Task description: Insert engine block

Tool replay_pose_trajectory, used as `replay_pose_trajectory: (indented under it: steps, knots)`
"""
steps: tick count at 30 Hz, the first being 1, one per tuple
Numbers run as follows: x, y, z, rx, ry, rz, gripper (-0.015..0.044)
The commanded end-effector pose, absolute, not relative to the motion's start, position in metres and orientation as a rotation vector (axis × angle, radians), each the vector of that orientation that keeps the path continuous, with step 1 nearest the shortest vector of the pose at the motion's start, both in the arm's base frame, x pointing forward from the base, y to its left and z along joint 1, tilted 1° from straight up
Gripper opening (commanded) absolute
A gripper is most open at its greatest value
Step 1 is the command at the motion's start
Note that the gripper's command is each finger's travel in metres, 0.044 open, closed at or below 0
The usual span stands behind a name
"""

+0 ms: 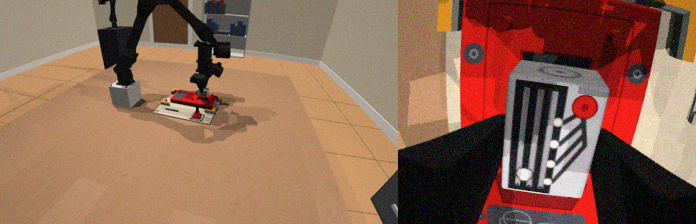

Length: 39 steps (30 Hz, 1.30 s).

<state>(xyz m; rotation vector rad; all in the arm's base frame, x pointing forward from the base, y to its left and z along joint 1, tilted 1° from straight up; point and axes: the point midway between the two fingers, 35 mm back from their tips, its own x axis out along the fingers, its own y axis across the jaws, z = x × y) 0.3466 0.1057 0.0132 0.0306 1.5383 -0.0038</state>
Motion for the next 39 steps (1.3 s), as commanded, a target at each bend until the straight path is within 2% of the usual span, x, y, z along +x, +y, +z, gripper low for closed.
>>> replay_pose_trajectory:
  steps: [1, 39]
  knots:
    - [0.3468, 0.1064, 0.0135, 0.029, 1.537, 0.004, 0.0159]
    - [0.3463, 0.1067, 0.0069, 0.013, 1.537, 0.019, 0.0159]
